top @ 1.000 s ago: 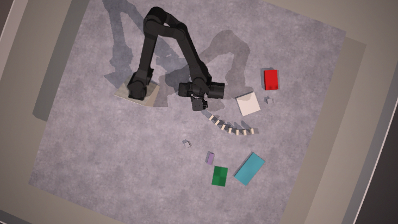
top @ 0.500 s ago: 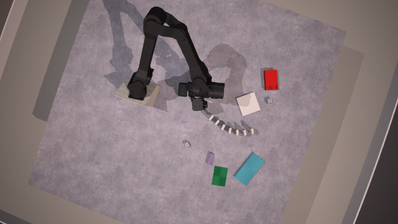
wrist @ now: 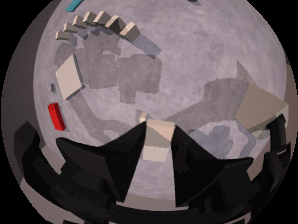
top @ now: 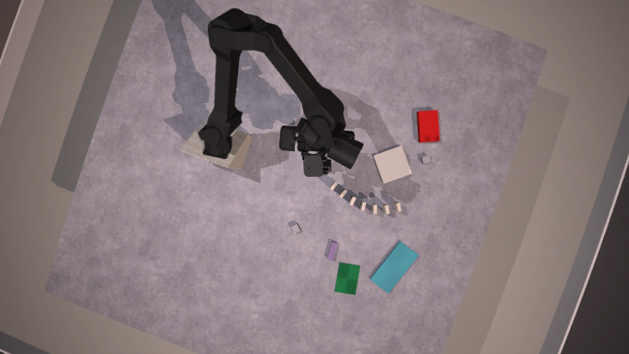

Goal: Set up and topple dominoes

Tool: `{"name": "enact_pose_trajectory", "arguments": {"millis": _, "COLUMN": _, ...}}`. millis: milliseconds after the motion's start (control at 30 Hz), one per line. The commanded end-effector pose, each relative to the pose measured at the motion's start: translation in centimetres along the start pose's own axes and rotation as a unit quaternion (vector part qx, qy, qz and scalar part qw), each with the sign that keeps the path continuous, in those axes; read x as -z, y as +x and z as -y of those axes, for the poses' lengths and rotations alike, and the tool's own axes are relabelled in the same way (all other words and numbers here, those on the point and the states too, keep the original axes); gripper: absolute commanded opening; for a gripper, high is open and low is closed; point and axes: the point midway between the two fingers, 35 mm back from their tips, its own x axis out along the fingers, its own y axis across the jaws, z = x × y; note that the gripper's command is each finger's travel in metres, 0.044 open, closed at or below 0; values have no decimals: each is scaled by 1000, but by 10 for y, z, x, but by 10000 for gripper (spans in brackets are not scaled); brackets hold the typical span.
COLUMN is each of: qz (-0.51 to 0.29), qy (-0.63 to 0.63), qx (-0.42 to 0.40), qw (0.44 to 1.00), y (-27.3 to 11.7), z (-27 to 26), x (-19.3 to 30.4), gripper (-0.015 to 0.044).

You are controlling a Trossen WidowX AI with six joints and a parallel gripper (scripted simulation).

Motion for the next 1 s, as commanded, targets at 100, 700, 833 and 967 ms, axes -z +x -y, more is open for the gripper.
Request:
{"name": "enact_pose_trajectory", "arguments": {"millis": 100, "qz": 3, "qy": -6, "qx": -3, "qw": 1000, "y": -54, "z": -3, "x": 2, "gripper": 107}}
{"name": "enact_pose_trajectory", "arguments": {"millis": 700, "qz": 11, "qy": -305, "qx": -6, "qw": 952, "y": -72, "z": -133, "x": 40, "gripper": 107}}
{"name": "enact_pose_trajectory", "arguments": {"millis": 833, "qz": 11, "qy": -381, "qx": -8, "qw": 924, "y": -69, "z": -162, "x": 55, "gripper": 107}}
{"name": "enact_pose_trajectory", "arguments": {"millis": 967, "qz": 9, "qy": -455, "qx": -11, "qw": 890, "y": -62, "z": -186, "x": 71, "gripper": 107}}
